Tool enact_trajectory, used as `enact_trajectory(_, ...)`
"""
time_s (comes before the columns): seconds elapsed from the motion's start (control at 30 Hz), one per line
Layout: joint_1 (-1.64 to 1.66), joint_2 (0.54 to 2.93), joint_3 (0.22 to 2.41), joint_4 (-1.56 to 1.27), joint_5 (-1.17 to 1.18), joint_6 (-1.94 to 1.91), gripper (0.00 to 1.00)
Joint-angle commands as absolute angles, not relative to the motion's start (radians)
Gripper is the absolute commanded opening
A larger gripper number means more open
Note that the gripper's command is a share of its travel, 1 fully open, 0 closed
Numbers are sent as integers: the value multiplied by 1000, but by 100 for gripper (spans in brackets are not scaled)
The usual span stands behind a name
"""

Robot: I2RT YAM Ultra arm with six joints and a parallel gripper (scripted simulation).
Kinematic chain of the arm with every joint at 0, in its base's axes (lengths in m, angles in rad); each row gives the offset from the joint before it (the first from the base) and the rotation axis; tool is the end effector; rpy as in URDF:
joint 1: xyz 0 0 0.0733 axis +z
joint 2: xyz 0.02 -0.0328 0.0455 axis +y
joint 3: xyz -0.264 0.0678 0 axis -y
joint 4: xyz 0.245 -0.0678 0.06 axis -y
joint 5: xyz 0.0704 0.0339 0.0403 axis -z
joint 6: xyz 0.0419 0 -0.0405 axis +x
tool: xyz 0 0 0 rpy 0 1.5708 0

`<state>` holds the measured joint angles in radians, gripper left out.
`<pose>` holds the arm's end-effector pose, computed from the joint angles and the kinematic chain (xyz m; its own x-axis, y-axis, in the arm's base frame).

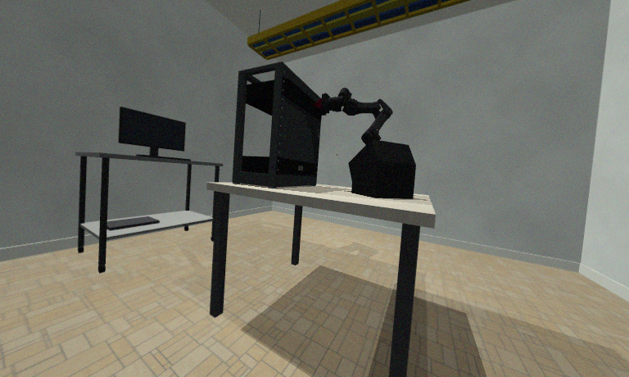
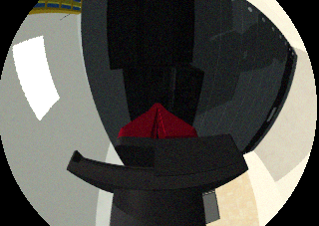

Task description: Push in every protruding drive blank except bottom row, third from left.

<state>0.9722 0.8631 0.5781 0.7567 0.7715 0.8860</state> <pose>0.1302 0.1411 0.3536 -0.0257 0.9477 -0.3181 -0.3516 0.2893 0.8904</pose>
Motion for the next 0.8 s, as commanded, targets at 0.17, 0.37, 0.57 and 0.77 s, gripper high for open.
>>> enact_trajectory(0.17, 969, 889, 622, 733, 725, 884, 0)
enact_trajectory(0.37, 957, 894, 627, 729, 719, 893, 0)
enact_trajectory(0.57, 957, 897, 630, 728, 715, 892, 0)
enact_trajectory(0.77, 960, 897, 630, 727, 715, 892, 0)
